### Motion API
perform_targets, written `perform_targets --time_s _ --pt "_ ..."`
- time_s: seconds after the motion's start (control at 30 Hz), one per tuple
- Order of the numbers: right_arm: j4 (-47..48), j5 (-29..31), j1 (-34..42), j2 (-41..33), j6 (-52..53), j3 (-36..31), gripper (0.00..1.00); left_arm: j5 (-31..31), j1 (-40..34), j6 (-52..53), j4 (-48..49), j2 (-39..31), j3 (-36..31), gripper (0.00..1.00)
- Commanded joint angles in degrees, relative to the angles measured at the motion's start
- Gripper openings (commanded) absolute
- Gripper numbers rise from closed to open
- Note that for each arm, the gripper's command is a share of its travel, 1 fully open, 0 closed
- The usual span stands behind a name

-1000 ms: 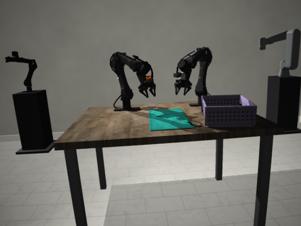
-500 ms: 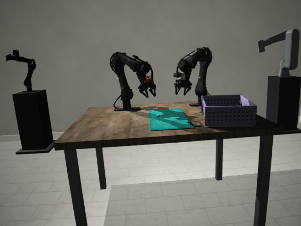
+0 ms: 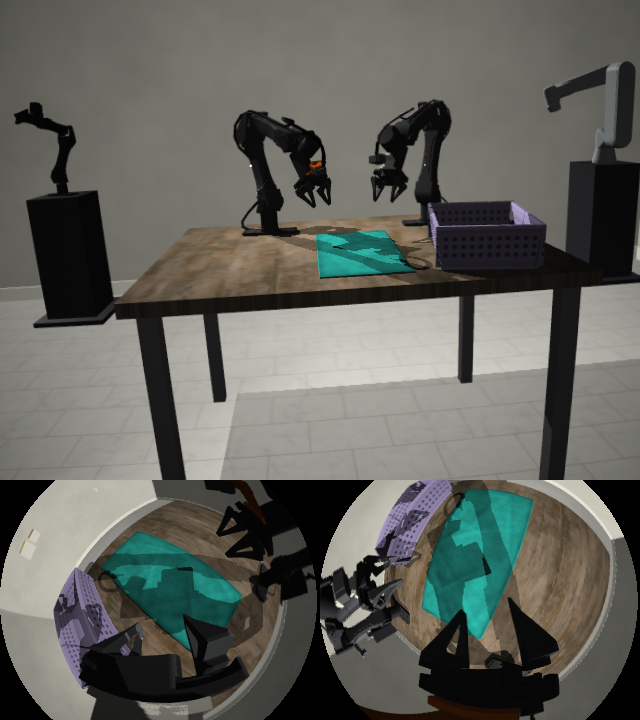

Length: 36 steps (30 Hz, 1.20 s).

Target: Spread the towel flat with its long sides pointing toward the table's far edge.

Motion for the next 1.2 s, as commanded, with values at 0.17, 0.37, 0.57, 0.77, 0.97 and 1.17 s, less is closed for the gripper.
perform_targets --time_s 0.17,0.37,0.57,0.77,0.97,1.17 --pt "-0.46 0.25 -0.12 -1.19 0.08 1.78 0.64 0.04 0.0 0.04 -0.27 -0.17 0.29 0.64" --pt "0.21 0.01 0.0 -0.14 0.0 0.29 0.64 -0.05 -0.1 -0.07 -2.16 -1.7 2.68 0.64" --pt "-1.18 1.22 -1.21 -2.31 1.44 -1.44 0.64 -1.22 1.15 -1.49 -7.91 -2.93 7.33 0.64" --pt "-5.57 4.74 -6.36 -9.41 6.55 -2.26 0.64 -5.36 5.33 -7.3 -11.69 -8.87 2.22 0.64" --pt "-9.97 6.89 -12.24 -14.08 9.54 -3.66 0.64 -7.71 10.72 -10.8 -15.1 -13.61 0.31 0.64" --pt "-13.84 7.92 -20.19 -17.71 10.91 -2.73 0.64 -9.15 17.77 -12.98 -18.33 -17.21 -0.59 0.64"
